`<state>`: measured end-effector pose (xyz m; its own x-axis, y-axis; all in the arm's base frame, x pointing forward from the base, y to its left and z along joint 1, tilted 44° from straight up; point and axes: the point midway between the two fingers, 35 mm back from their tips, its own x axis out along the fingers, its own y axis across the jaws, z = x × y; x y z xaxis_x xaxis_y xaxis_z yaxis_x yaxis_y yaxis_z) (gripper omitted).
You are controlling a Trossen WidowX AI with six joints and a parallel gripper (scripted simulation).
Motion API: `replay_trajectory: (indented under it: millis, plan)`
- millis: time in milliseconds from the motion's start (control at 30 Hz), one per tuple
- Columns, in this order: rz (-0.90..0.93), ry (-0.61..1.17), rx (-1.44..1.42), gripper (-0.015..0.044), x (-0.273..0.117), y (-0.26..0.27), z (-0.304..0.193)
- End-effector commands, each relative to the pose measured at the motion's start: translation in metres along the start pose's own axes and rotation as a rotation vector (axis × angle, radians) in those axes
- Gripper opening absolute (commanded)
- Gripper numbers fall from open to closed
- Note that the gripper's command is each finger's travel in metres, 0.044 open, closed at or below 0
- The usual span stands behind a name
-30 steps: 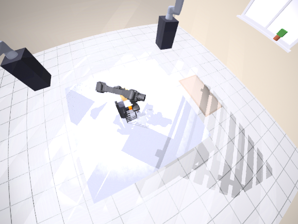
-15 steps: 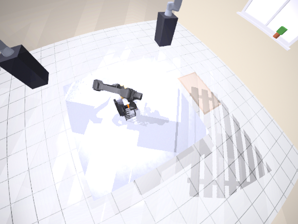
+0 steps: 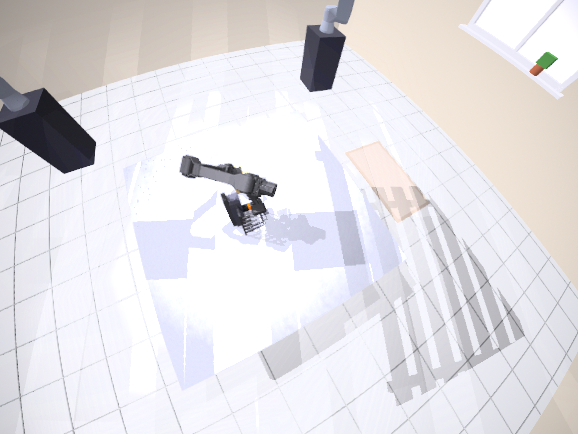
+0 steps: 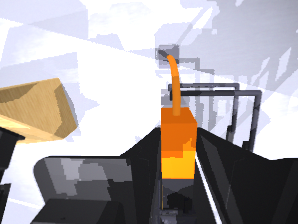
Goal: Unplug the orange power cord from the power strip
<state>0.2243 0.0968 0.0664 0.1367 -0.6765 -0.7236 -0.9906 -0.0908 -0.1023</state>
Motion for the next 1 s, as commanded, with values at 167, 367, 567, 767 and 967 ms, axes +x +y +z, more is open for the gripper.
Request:
replay_trajectory:
  millis: [167,367,567,767,967]
  plan:
    - [0.000,-0.001,0.000,0.0000,0.000,0.000,0.000]
    - [-0.001,-0.001,-0.001,0.0000,-0.001,-0.001,0.007]
    - [-0.001,-0.002,-0.001,0.0000,-0.001,-0.002,0.016]
    - [-0.002,-0.003,-0.002,0.0000,-0.002,-0.002,0.026]
    - [-0.002,-0.004,-0.002,0.0000,-0.003,-0.002,0.035]
